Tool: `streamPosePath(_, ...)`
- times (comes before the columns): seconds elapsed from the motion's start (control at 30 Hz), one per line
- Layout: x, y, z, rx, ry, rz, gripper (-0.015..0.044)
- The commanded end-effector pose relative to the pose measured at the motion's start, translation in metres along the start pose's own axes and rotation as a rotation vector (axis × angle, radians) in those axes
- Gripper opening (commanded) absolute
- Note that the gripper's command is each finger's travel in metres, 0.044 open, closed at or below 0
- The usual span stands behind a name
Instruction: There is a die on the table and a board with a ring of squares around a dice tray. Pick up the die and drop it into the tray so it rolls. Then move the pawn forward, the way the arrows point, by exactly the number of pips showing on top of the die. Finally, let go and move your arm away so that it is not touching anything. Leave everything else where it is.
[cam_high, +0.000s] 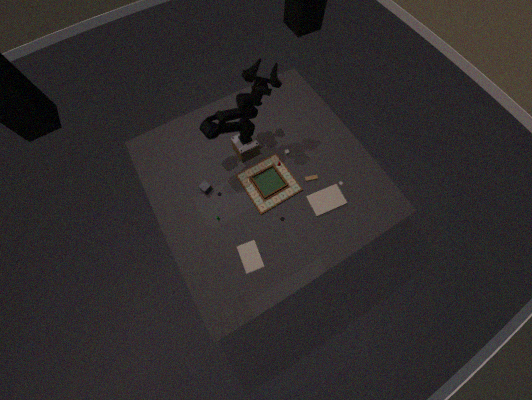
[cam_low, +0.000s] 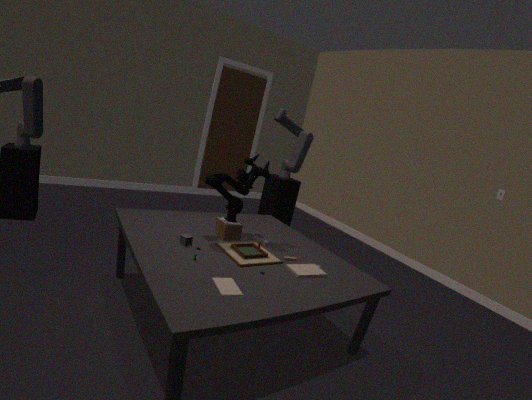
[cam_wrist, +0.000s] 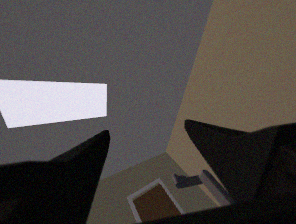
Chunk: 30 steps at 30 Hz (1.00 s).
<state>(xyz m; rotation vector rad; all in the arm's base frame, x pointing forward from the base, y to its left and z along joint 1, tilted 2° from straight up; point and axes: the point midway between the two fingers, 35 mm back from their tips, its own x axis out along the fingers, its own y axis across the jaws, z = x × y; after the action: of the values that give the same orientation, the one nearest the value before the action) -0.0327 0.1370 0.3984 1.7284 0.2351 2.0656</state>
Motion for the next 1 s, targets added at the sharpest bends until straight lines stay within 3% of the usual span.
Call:
streamPosePath(0.0,0.0,-0.001,0.0,-0.002,0.001,-0.005,0.0374)
streamPosePath(0.13,0.006,-0.031,-0.002,-0.049,0.013,-0.13,0.0275)
streamPosePath(0.47,-0.014,-0.176,0.008,-0.197,0.083,-0.74,0.0275)
streamPosePath(0.73,-0.095,-0.274,0.037,-0.248,0.13,-1.306,0.0275)
streamPosePath(0.97,-0.195,-0.313,0.064,-0.192,0.17,-1.81,0.0275)
